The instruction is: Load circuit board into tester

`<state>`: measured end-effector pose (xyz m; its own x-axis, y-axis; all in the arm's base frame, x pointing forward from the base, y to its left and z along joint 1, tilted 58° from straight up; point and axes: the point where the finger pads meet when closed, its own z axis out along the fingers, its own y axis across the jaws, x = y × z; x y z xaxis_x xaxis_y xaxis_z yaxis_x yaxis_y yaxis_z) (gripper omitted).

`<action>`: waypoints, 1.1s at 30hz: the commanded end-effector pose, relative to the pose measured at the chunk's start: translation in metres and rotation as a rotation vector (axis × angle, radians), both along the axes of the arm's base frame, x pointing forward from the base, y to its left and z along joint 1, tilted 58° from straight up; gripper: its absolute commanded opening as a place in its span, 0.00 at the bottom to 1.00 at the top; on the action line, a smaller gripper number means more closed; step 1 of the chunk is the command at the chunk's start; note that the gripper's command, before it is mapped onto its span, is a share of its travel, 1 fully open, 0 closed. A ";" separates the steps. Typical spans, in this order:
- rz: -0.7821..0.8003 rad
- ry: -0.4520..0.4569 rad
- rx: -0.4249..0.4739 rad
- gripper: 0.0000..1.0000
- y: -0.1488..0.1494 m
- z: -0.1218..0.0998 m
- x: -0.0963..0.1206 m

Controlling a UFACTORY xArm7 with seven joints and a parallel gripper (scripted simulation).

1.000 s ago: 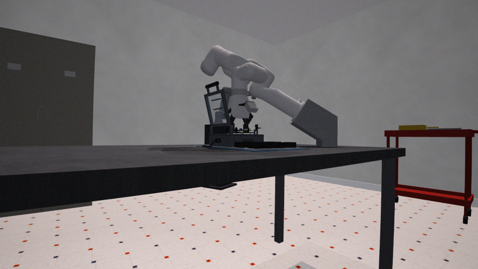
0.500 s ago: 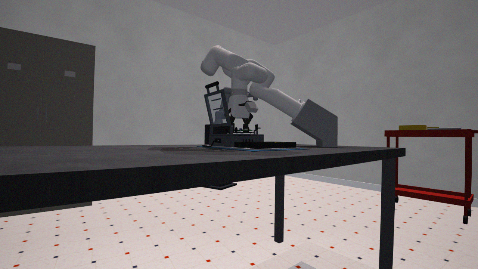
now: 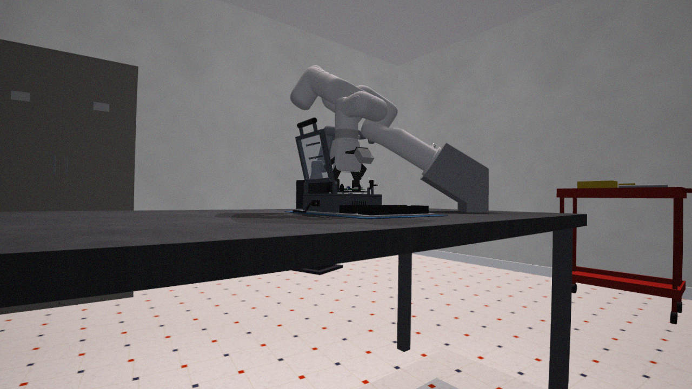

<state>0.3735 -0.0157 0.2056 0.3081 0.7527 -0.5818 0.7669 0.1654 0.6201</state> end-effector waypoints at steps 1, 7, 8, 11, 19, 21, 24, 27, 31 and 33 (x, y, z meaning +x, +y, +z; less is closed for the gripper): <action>0.003 -0.002 0.001 0.79 0.001 0.000 0.001; 0.003 -0.002 0.001 1.00 0.001 0.000 0.001; 0.003 -0.002 0.001 1.00 0.001 0.000 0.001; 0.003 -0.002 0.001 1.00 0.001 0.000 0.001; 0.003 -0.002 0.001 1.00 0.001 0.000 0.001; 0.003 -0.002 0.001 1.00 0.001 0.000 0.001; 0.003 -0.002 0.001 1.00 0.001 0.000 0.001; 0.003 -0.002 0.001 1.00 0.001 0.000 0.001; 0.003 -0.002 0.001 1.00 0.001 0.000 0.001; 0.003 -0.002 0.001 1.00 0.001 0.000 0.001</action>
<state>0.3744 -0.0160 0.2055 0.3084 0.7530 -0.5813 0.7660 0.1657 0.6211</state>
